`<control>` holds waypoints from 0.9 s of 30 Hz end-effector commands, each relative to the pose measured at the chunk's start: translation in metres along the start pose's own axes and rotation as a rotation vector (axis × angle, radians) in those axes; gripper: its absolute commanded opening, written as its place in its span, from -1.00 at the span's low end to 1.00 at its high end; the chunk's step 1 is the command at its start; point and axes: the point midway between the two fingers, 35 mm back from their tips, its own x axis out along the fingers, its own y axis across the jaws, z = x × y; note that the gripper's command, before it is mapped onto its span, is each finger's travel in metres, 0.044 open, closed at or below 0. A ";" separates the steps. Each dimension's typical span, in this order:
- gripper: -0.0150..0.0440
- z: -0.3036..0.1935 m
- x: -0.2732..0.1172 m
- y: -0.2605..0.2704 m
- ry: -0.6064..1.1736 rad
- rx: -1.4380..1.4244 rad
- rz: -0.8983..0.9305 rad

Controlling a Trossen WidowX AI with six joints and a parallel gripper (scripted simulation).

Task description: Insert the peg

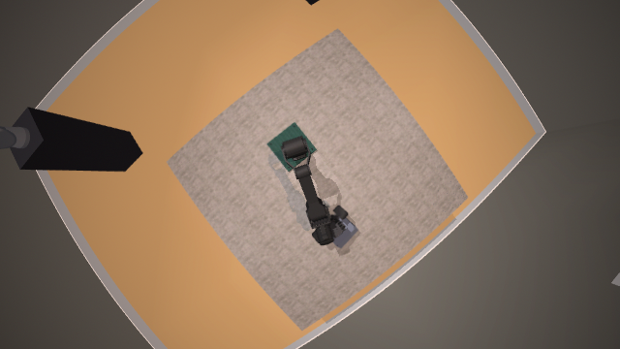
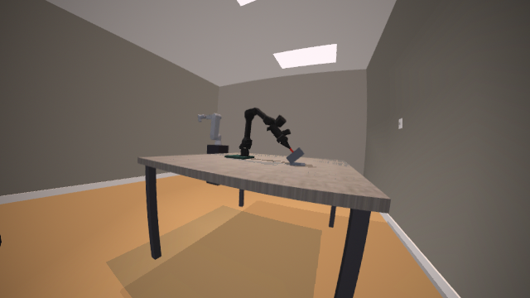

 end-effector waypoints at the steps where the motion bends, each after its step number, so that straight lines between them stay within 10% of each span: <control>1: -0.49 0.000 0.004 -0.001 0.002 0.004 -0.004; 27: -0.49 0.000 0.017 -0.001 0.001 0.004 -0.004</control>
